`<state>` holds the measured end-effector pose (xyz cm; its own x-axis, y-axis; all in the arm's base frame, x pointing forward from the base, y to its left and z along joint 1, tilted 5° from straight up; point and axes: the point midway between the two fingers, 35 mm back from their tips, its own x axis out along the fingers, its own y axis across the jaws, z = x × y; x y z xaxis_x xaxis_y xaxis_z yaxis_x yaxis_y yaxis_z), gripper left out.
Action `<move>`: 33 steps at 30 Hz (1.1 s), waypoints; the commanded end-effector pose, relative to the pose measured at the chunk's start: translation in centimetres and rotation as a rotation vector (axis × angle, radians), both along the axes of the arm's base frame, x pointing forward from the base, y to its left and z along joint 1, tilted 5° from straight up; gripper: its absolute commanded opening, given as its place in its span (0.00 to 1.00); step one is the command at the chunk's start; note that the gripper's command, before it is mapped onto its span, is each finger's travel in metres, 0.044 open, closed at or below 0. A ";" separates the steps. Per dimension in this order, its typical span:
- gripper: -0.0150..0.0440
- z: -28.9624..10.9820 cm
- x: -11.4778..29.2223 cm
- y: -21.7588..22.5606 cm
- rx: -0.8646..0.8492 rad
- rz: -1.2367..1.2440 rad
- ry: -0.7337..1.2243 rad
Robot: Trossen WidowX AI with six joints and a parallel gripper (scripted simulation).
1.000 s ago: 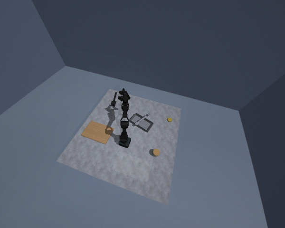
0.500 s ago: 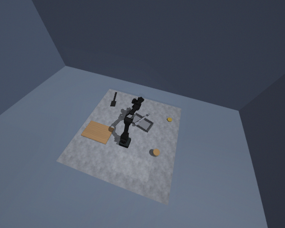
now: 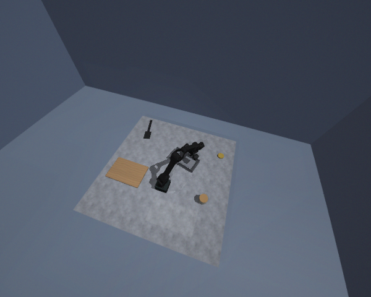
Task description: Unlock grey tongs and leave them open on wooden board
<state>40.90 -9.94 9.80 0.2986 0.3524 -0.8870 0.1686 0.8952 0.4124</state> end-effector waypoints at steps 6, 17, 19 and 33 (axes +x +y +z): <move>0.69 -0.3 -0.6 -0.4 0.070 -0.088 0.083; 0.69 -0.4 0.2 -0.5 0.070 -0.088 0.083; 0.69 -0.7 0.3 -0.4 0.070 -0.088 0.083; 0.69 -2.7 1.0 0.4 0.070 -0.088 0.083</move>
